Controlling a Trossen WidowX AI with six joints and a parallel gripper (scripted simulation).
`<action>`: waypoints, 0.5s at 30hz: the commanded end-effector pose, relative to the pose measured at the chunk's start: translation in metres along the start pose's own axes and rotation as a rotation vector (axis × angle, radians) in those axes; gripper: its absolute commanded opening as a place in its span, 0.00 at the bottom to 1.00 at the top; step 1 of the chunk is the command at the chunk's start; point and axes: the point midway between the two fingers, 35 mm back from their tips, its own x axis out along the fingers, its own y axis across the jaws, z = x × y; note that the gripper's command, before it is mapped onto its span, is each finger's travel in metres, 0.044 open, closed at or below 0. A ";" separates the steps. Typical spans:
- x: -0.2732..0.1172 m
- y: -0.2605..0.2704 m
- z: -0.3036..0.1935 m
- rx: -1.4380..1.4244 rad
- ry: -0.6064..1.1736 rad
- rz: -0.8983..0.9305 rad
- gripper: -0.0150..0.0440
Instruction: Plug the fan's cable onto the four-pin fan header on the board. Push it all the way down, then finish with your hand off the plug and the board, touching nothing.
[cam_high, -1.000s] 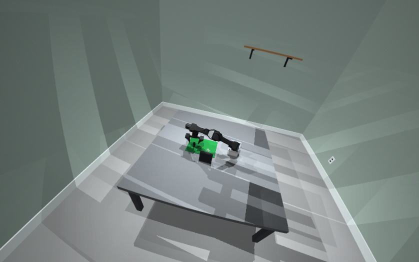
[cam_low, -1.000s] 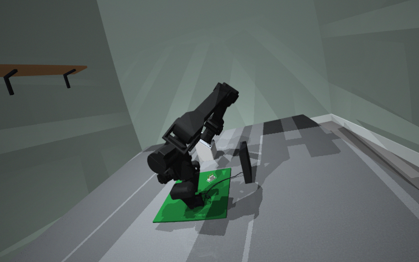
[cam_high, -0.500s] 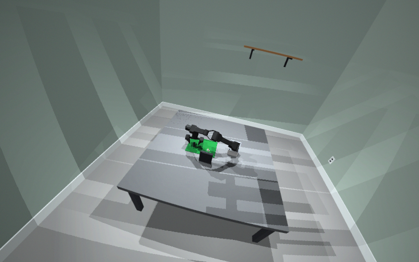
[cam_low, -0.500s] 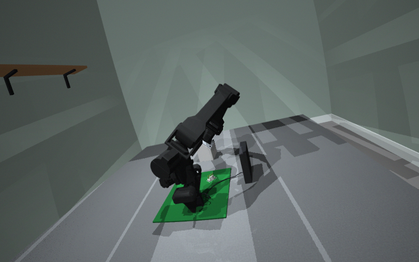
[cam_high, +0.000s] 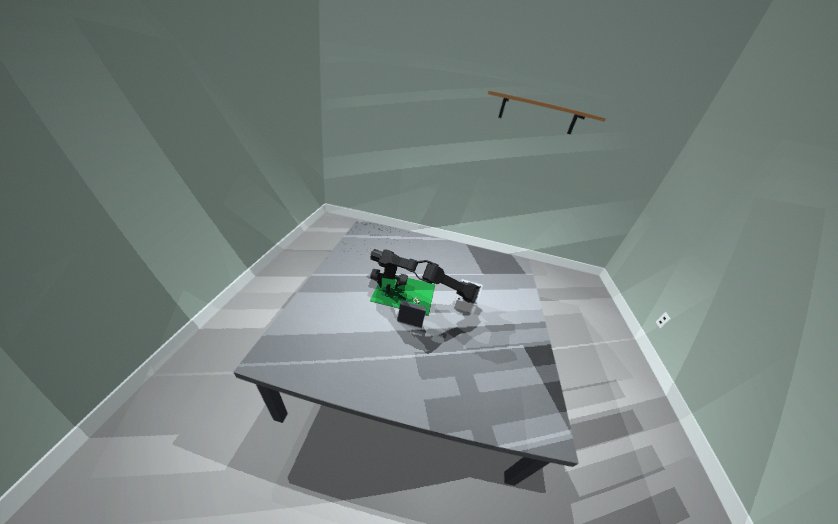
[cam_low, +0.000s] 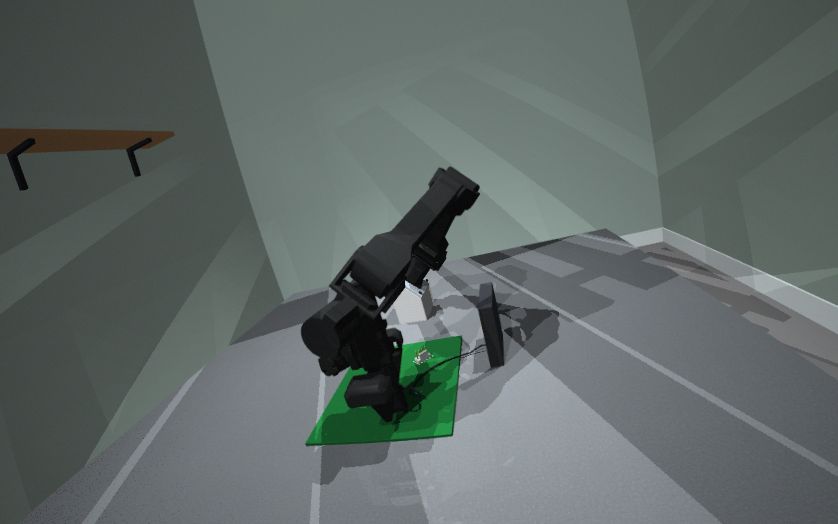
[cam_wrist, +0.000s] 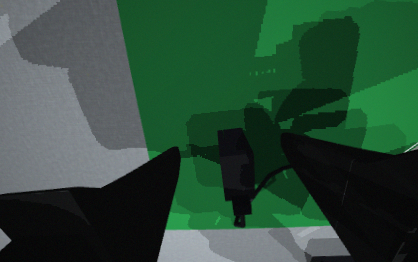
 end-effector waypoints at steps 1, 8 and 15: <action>0.000 0.000 0.000 0.000 0.000 0.000 0.69; 0.000 0.000 0.000 0.000 0.000 0.000 0.38; -0.003 0.000 0.000 0.000 0.000 0.000 0.25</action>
